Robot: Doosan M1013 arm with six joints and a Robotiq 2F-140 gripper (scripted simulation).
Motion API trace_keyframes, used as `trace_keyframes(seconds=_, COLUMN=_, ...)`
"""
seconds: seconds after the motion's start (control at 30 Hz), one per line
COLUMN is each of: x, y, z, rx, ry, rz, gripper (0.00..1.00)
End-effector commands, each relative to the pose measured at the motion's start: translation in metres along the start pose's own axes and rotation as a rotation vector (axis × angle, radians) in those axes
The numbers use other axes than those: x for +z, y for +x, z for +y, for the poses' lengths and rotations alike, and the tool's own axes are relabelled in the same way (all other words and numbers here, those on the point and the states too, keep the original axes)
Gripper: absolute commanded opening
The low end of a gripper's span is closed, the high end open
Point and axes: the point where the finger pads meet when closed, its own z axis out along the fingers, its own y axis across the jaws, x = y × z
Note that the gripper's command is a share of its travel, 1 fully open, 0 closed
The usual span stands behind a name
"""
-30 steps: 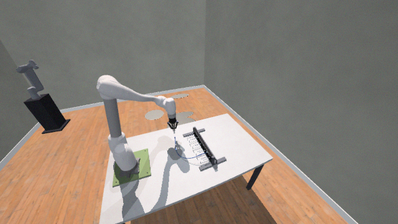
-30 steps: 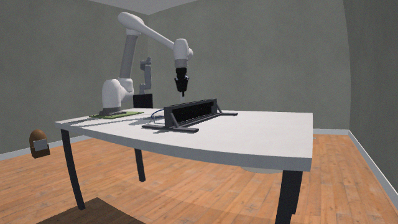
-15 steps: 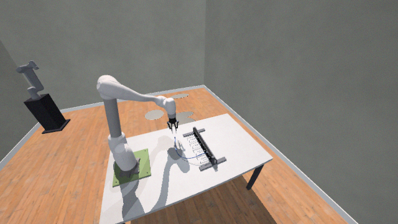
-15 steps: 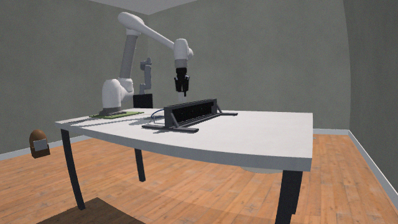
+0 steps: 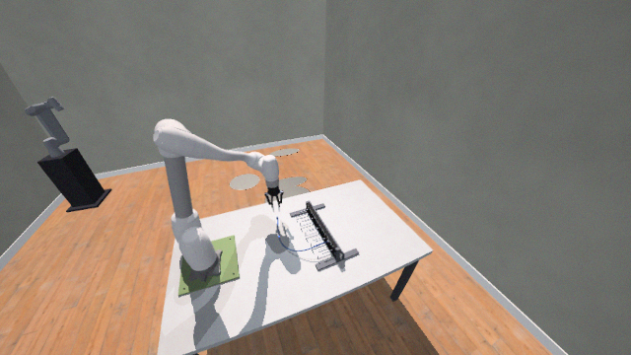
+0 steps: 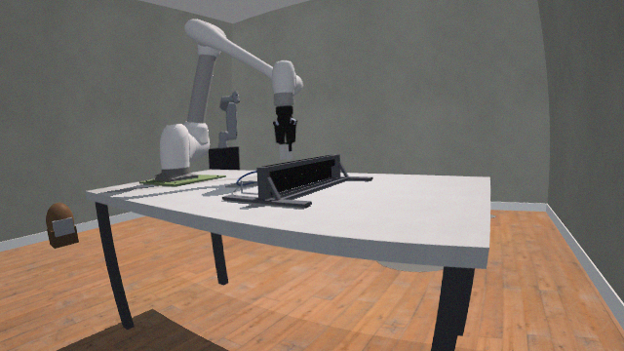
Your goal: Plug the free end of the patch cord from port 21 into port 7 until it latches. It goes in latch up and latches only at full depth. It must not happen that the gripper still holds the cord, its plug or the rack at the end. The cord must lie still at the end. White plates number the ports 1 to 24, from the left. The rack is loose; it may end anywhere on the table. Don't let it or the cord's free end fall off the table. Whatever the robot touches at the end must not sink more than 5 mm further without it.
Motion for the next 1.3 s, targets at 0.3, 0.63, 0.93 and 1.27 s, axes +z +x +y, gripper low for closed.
trace_keyframes(seconds=0.3, x=0.0, y=0.0, z=0.0, rx=0.0, ry=0.0, rz=0.0, gripper=0.22)
trace_keyframes(seconds=0.63, x=0.005, y=0.0, z=0.0, rx=0.0, ry=0.0, rz=0.0, gripper=0.22)
trace_keyframes(seconds=0.93, x=0.019, y=0.0, z=0.0, rx=0.0, ry=0.0, rz=0.0, gripper=0.22)
trace_keyframes(seconds=1.27, x=0.035, y=0.0, z=0.0, rx=0.0, ry=0.0, rz=0.0, gripper=0.22)
